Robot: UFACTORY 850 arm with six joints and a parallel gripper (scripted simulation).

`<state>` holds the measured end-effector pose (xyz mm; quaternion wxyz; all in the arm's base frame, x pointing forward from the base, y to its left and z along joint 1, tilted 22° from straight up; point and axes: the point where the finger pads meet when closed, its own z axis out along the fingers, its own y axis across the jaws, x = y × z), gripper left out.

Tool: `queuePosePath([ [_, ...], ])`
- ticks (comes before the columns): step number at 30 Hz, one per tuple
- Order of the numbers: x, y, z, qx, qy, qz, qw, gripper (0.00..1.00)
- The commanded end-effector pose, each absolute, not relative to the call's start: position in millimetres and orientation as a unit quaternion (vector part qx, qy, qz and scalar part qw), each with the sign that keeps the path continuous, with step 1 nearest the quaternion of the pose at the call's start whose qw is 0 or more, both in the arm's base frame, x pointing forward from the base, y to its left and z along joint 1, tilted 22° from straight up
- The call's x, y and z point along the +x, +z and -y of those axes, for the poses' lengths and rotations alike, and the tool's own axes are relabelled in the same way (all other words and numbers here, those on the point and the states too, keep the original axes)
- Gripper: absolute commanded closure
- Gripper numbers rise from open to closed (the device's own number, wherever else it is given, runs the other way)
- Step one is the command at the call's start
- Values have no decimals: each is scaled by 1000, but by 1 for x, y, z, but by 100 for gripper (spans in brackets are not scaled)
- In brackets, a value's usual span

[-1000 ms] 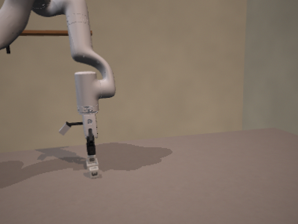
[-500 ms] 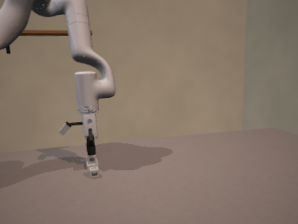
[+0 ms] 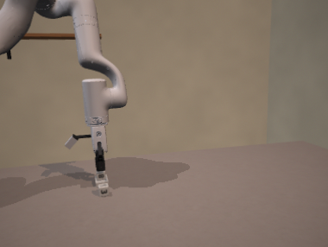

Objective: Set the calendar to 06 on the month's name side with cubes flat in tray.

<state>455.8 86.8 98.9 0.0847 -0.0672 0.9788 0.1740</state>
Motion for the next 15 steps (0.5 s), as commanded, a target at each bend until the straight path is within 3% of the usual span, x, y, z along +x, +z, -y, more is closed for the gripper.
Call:
queuePosePath([
  [1,456,99,-87,-67,174,-979,85,51],
  [15,457,94,-89,-67,174,-979,85,51],
])
